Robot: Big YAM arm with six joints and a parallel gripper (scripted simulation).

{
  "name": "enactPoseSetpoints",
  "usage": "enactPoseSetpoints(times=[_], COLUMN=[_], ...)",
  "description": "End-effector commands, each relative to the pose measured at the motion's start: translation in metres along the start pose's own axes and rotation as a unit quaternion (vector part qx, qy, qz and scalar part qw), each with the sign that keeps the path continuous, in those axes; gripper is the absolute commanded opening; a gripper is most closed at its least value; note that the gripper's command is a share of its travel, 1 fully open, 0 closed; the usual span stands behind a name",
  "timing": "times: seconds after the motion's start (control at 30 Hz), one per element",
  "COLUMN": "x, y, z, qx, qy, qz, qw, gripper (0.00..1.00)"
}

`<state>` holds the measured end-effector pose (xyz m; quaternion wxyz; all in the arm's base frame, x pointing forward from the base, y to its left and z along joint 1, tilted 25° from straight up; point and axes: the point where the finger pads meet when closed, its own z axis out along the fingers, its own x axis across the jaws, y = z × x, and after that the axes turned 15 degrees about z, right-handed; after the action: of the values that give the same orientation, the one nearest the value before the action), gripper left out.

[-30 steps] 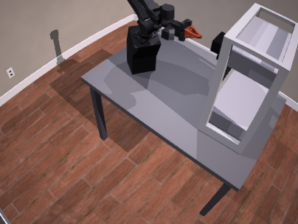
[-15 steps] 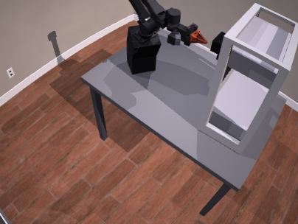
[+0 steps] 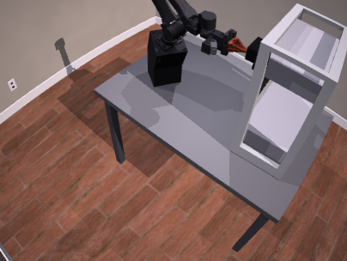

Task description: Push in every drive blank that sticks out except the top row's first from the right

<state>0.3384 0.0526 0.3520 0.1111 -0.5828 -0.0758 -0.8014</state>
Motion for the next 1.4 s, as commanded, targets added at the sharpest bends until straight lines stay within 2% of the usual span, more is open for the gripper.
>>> enactPoseSetpoints(times=[0.0,0.67,0.77,0.8,0.93,1.0,1.37], x=[0.042,0.042,0.050,0.046,0.057,0.051,0.052], y=[0.000,0.000,0.000,0.001,0.003,0.003,0.002], z=[0.015,0.015,0.013,0.013,0.014,0.019,0.019], qx=[0.003,0.003,0.003,0.001,-0.001,0.000,0.001], qy=[0.046,0.046,0.053,0.040,0.040,0.028,0.029], qz=[-0.018,-0.018,-0.020,-0.017,-0.019,-0.015,-0.014], qw=[0.999,0.999,0.998,0.999,0.999,0.999,0.999], gripper=[0.00,0.00,0.00,0.00,0.00,0.00,0.00])
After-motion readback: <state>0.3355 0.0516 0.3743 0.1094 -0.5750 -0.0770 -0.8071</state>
